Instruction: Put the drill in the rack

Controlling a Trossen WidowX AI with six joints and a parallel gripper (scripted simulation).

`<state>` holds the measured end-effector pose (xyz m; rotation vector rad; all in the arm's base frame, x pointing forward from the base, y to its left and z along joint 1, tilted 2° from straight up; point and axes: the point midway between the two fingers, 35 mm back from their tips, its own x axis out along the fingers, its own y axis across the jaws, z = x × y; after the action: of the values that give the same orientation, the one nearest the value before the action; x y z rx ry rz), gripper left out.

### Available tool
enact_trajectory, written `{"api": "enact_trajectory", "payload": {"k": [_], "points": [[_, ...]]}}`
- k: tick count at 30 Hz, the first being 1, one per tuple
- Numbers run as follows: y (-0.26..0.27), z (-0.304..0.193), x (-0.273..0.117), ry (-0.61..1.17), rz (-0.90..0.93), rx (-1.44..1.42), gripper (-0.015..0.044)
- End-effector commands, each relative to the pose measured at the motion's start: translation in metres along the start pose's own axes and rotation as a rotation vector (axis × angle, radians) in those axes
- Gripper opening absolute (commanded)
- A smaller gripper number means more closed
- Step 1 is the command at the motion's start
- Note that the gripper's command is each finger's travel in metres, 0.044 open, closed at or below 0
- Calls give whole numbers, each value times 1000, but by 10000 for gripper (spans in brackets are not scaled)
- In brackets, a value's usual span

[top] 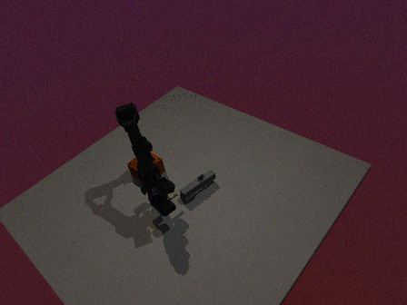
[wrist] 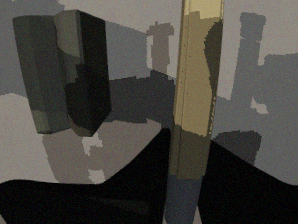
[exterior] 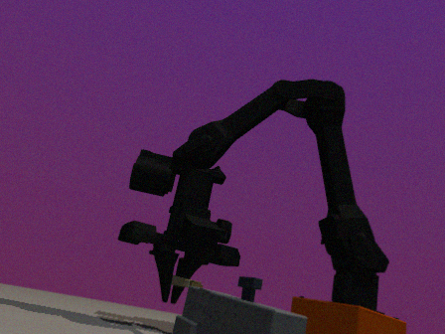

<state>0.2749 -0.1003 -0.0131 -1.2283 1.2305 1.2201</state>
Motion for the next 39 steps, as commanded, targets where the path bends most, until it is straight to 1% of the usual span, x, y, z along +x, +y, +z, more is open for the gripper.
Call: {"api": "enact_trajectory", "payload": {"k": [1,39], "points": [[-1,0,-3,3,-5,4,0],[3,1,-14,3,-5,4,0]]}}
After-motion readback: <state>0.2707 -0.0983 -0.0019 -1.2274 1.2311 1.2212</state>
